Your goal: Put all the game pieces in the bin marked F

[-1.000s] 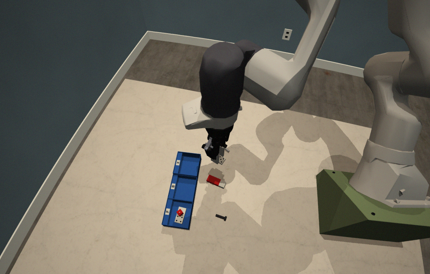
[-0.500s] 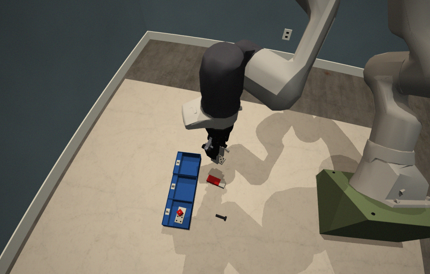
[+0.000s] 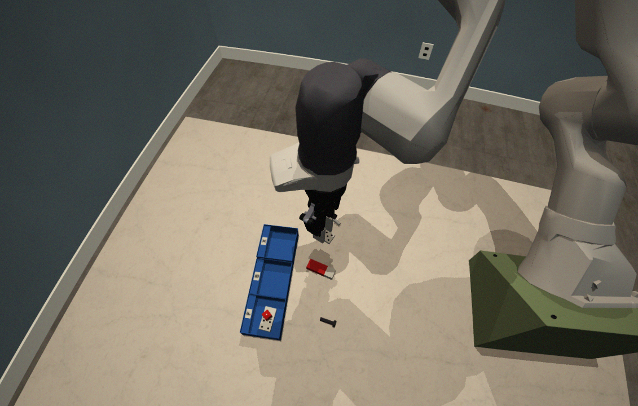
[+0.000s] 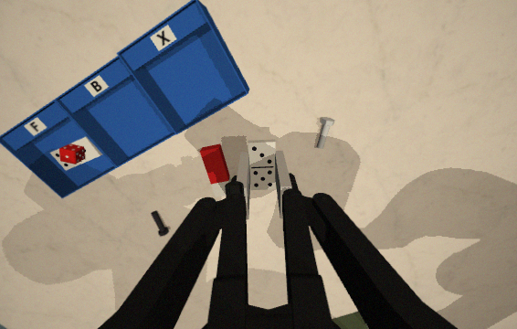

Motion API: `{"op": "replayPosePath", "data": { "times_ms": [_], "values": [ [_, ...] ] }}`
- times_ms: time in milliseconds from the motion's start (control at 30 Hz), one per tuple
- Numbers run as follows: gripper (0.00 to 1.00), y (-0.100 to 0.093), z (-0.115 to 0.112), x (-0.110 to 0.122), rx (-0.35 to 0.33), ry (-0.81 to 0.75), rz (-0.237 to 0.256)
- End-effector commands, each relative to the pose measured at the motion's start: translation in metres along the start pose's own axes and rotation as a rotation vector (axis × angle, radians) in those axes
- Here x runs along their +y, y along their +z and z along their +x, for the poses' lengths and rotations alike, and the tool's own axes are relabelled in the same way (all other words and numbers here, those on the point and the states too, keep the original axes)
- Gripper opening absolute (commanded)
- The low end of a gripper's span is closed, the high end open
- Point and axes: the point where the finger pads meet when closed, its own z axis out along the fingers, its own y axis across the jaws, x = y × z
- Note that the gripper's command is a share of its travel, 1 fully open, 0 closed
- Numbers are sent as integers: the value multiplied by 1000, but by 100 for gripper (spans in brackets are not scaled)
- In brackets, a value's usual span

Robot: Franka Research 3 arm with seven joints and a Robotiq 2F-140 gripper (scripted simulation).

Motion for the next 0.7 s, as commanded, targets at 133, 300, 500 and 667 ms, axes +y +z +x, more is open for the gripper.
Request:
{"op": "replayPosePath", "data": {
  "times_ms": [133, 300, 500, 667],
  "values": [
    [13, -1, -2, 0, -2, -4, -1],
    [13, -1, -2, 0, -2, -4, -1],
    [13, -1, 0, -12, -2, -4, -1],
    [13, -1, 0, -42, -2, -4, -1]
  ]
}}
